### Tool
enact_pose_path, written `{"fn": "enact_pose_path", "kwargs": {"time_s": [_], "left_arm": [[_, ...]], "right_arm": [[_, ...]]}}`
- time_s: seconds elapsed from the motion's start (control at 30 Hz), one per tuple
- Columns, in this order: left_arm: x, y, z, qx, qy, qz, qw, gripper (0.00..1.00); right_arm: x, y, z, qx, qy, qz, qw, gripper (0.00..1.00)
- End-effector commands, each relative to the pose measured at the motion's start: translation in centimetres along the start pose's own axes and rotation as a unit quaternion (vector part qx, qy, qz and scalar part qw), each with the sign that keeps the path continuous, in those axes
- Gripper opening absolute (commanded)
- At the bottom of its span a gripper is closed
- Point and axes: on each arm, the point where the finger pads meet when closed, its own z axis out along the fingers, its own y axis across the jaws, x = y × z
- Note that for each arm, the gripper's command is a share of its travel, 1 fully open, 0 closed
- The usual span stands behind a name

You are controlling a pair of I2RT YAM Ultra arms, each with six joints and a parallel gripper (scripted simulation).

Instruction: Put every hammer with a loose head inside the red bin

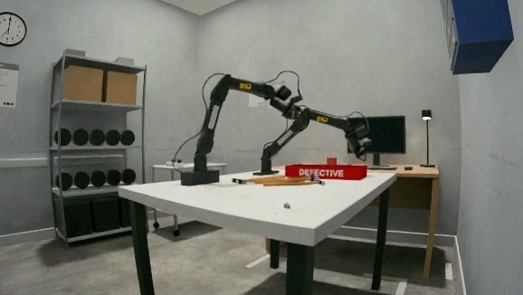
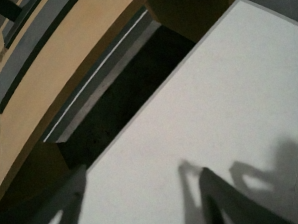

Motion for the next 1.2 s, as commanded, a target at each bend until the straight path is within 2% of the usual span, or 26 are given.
{"fn": "enact_pose_path", "kwargs": {"time_s": [0.0,0.07,0.23,0.5,0.57,0.63,0.7,0.8,1.07,1.13,1.17], "left_arm": [[-0.3,0.0,-0.7,0.003,-0.003,0.003,1.0,0.66],[0.2,-0.8,-1.3,0.021,0.002,0.018,1.0,0.45],[1.0,-4.7,-4.6,0.084,0.002,0.063,0.994,0.45],[5.4,-13.5,-15.1,0.237,0.008,0.197,0.951,0.45],[5.4,-13.5,-15.1,0.237,0.008,0.197,0.951,0.45],[7.0,-15.2,-17.8,0.276,0.016,0.232,0.933,0.45],[9.5,-17.3,-21.4,0.317,0.022,0.283,0.905,0.45],[12.2,-18.8,-24.2,0.348,0.029,0.34,0.873,0.45],[21.9,-20.9,-27.5,0.388,0.085,0.497,0.771,0.45],[21.9,-20.9,-27.5,0.388,0.085,0.497,0.771,0.45],[23.1,-21.0,-27.9,0.392,0.091,0.516,0.756,0.45]], "right_arm": [[2.2,-2.0,-0.5,0.004,0.064,-0.047,0.997,0.55],[4.7,-3.7,-1.0,0.003,0.115,-0.084,0.99,0.55],[8.9,-7.9,-2.1,-0.002,0.199,-0.144,0.969,0.55],[13.7,-14.0,-2.4,-0.027,0.284,-0.227,0.931,0.55],[13.7,-14.0,-2.4,-0.027,0.284,-0.227,0.931,0.55],[14.5,-14.6,-2.0,-0.048,0.296,-0.252,0.92,0.55],[16.1,-16.2,-1.5,-0.062,0.319,-0.278,0.904,0.55],[17.8,-17.5,-0.7,-0.077,0.342,-0.301,0.887,0.55],[22.5,-19.6,1.3,-0.142,0.396,-0.363,0.831,0.55],[22.5,-19.6,1.3,-0.142,0.396,-0.363,0.831,0.55],[23.4,-20.0,1.6,-0.151,0.407,-0.37,0.821,0.55]]}}
